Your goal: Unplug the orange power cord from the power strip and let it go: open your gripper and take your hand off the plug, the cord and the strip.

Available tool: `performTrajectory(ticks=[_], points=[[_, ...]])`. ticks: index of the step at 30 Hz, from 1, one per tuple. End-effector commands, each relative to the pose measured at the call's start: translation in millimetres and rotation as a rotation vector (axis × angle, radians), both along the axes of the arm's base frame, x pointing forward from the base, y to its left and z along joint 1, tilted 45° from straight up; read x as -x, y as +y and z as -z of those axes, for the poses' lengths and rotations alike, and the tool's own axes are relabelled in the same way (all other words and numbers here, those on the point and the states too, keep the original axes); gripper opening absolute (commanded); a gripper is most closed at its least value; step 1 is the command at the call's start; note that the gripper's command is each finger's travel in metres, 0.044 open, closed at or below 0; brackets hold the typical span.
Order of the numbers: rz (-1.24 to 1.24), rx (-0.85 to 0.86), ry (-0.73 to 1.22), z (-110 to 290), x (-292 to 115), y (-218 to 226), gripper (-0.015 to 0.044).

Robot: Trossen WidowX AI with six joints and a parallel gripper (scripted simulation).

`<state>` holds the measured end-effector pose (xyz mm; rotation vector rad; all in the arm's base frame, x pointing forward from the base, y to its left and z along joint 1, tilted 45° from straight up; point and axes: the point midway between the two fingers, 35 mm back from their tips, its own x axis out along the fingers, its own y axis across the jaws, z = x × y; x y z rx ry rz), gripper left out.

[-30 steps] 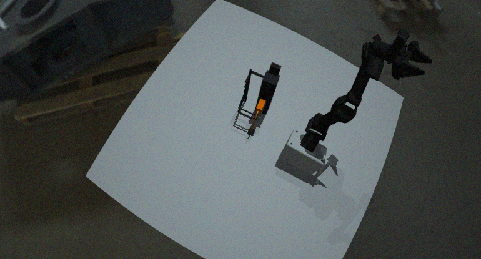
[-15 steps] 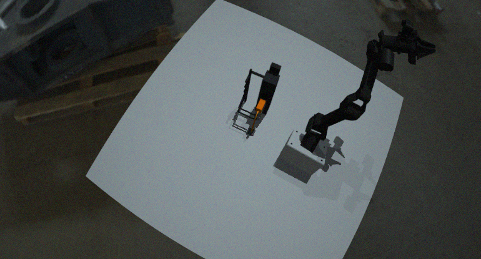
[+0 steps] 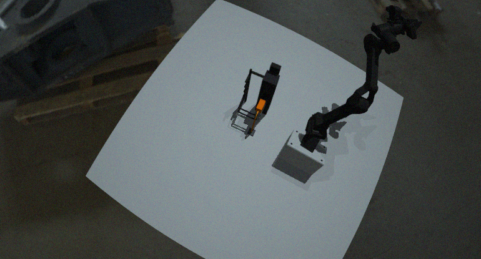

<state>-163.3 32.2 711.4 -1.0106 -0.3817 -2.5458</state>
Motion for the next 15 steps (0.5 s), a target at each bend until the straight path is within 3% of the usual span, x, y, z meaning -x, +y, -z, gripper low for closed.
performTrajectory(ticks=[1, 15], points=[[-0.124, -0.079, 0.124, -13, -46, -56, 0.016], [-0.535, -0.281, 0.485, -2, -218, -164, 0.016]])
